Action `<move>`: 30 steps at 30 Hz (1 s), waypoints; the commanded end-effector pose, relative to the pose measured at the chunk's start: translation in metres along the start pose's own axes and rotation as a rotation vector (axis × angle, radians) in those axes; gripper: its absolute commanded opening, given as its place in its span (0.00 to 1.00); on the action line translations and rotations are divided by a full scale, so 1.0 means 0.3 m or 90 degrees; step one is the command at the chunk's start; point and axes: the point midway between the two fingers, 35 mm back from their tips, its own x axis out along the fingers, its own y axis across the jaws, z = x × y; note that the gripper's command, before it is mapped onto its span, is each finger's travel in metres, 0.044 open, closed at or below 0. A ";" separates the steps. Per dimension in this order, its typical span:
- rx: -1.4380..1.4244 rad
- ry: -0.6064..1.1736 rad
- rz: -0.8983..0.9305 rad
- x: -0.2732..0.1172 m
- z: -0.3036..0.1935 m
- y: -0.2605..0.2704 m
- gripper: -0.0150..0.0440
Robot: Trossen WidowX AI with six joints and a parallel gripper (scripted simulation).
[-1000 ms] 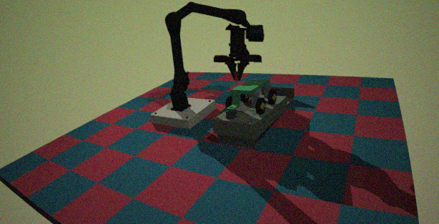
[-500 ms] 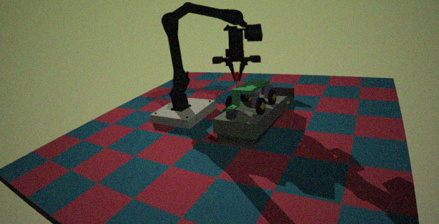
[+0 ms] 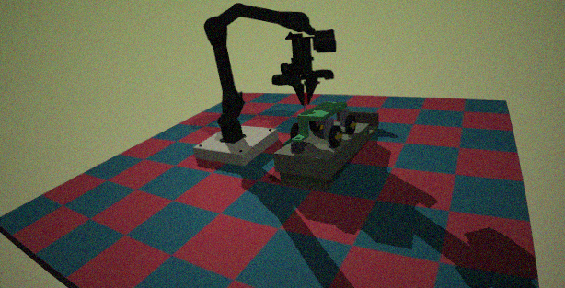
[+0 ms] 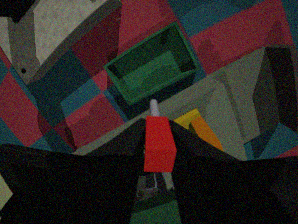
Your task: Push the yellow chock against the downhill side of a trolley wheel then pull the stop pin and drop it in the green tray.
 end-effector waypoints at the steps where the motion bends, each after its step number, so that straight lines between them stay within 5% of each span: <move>1: -0.068 -0.006 -0.016 -0.006 0.000 0.004 0.25; 14: -0.319 -0.020 -0.061 -0.009 -0.006 0.009 0.25; 30: -0.376 -0.026 -0.070 0.048 0.057 0.048 0.25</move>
